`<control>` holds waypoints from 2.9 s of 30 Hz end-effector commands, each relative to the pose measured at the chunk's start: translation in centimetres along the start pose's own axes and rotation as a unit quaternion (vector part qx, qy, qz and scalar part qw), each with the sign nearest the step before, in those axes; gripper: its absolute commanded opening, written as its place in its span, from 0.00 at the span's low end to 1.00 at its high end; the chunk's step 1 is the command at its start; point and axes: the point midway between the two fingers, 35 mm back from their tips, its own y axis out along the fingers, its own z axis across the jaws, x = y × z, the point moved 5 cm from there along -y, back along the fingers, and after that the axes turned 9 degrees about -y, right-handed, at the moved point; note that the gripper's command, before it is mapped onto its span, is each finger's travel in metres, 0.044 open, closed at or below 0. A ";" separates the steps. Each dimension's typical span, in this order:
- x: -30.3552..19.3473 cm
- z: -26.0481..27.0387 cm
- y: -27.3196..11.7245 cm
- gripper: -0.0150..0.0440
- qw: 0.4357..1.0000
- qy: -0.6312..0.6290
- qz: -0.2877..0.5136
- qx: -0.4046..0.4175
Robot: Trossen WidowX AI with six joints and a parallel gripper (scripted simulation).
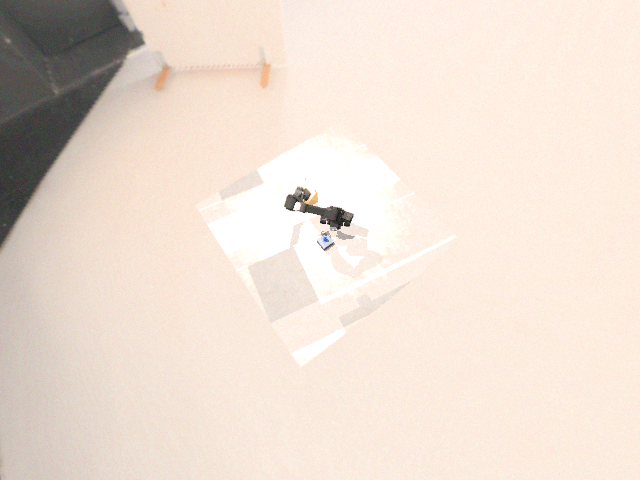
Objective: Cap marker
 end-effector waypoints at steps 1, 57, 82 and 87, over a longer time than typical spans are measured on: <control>0.1 0.0 -1.3 0.25 1.000 0.004 0.000 0.002; 9.9 -6.6 -6.6 0.25 1.000 0.005 0.000 -0.003; 9.9 -6.7 -2.6 0.25 1.000 0.005 -0.001 -0.004; 9.9 -6.7 -2.1 0.25 1.000 0.006 -0.001 -0.004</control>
